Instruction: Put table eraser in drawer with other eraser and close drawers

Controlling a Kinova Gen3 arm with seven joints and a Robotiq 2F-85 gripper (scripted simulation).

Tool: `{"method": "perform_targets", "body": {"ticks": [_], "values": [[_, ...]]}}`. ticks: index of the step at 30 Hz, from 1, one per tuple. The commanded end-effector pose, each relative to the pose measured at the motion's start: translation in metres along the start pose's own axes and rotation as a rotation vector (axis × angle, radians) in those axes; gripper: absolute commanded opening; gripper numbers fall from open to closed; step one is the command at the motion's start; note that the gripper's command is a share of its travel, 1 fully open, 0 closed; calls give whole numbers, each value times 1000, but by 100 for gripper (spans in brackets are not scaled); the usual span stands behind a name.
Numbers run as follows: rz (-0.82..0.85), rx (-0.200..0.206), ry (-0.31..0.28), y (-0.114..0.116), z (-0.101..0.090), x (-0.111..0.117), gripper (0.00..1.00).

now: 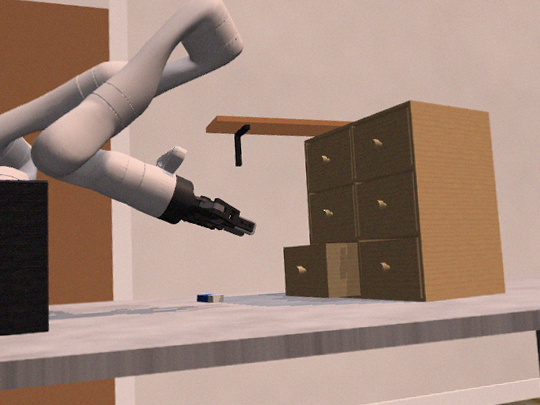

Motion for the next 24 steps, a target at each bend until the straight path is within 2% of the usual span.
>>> {"method": "perform_targets", "body": {"ticks": [1, 12, 22, 24], "values": [[-14, -7, 15, 2, -2, 7, 33], [-11, -3, 3, 0, -4, 8, 33], [4, -5, -76, -1, -11, 15, 33], [4, -5, -76, -1, -11, 15, 33]]}}
Point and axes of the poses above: the point where the finger pads meet when closed, its own z axis out along the fingers, its own y axis across the jaws, x = y × z, the point moved 4 cm from there along -z, back along the fingers, and after that the axes turned 4 degrees about z, right-handed, at the moved point
